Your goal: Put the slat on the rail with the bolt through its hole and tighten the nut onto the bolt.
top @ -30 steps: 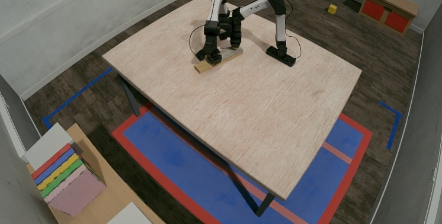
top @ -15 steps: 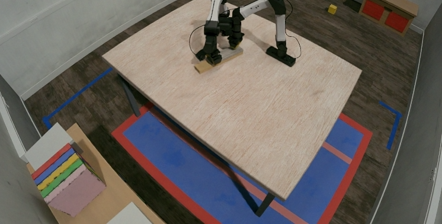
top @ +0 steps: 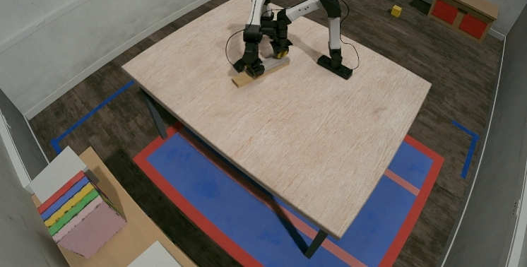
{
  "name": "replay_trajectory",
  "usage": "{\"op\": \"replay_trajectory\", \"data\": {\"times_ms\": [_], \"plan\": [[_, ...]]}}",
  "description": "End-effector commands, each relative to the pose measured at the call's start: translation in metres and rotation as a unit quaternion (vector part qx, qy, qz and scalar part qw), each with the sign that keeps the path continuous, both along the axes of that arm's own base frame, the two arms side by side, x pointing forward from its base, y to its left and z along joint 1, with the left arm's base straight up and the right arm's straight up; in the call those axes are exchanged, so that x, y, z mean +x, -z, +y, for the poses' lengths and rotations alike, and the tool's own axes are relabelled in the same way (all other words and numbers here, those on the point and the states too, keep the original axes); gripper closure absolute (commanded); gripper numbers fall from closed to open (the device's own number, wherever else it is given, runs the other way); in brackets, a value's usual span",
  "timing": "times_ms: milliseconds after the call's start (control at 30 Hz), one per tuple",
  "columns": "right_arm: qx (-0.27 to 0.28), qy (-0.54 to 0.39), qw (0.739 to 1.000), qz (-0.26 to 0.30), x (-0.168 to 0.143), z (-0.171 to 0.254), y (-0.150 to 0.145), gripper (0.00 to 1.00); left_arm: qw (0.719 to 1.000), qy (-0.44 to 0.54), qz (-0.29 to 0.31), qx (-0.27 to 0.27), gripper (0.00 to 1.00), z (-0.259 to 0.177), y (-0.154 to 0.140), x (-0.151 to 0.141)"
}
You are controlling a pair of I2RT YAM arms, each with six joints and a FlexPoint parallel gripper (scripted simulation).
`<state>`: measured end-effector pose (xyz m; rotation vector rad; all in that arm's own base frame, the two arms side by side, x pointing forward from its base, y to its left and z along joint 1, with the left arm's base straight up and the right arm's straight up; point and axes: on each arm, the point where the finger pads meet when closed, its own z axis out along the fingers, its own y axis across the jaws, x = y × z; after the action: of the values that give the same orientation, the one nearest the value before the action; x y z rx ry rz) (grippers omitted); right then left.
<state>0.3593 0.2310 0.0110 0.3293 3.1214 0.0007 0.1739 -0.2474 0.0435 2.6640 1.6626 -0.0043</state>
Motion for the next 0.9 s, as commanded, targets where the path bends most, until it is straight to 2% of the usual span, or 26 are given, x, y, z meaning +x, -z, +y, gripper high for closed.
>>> {"op": "replay_trajectory", "data": {"times_ms": [0, 233, 467, 533, 667, 867], "plan": [[0.006, 0.000, 1.000, -0.010, 0.0036, 0.0022, -0.0069, 0.33, 0.996, 0.084, 0.000, 0.003, 0.86, -0.0025, -0.0016, 0.0030], [0.006, 0.000, 1.000, -0.010, 0.0036, 0.0022, -0.0069, 0.33, 0.975, 0.221, 0.000, 0.004, 0.86, -0.0024, -0.0015, 0.0030], [0.006, 0.000, 1.000, -0.010, 0.0036, 0.0022, -0.0069, 0.33, 0.935, 0.354, 0.000, 0.004, 0.86, -0.0024, -0.0015, 0.0030], [0.006, 0.000, 1.000, -0.010, 0.0036, 0.0022, -0.0069, 0.33, 0.935, 0.354, 0.000, 0.004, 0.86, -0.0024, -0.0015, 0.0030], [0.006, 0.000, 1.000, -0.010, 0.0036, 0.0022, -0.0069, 0.33, 0.910, 0.415, 0.001, 0.004, 0.86, -0.0024, -0.0014, 0.0030], [0.006, 0.000, 1.000, -0.010, 0.0036, 0.0022, -0.0069, 0.33, 0.909, 0.418, 0.001, 0.004, 0.86, -0.0024, -0.0014, 0.0030]]}}
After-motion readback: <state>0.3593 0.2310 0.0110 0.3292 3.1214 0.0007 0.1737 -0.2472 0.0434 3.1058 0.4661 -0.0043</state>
